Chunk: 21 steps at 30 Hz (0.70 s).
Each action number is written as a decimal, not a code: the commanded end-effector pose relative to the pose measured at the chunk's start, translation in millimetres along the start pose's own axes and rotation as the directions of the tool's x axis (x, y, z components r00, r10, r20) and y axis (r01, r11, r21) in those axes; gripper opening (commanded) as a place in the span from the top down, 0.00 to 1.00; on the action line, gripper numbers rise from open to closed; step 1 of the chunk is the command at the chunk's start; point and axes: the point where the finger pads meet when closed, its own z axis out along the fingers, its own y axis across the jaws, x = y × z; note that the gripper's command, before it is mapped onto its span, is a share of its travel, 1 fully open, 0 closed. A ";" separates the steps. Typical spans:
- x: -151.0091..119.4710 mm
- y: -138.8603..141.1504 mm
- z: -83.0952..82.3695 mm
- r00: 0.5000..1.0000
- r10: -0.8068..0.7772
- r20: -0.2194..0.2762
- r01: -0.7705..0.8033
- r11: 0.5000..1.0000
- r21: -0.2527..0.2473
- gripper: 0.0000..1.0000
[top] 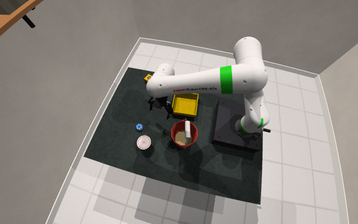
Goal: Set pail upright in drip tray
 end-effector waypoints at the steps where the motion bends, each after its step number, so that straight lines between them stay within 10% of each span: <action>1: 0.4 0.8 -1.1 1.000 -0.001 0.000 0.001 1.000 -0.002 0.00; 21: 7.6 2.9 -4.8 1.000 -0.004 -0.007 0.004 1.000 -0.012 0.00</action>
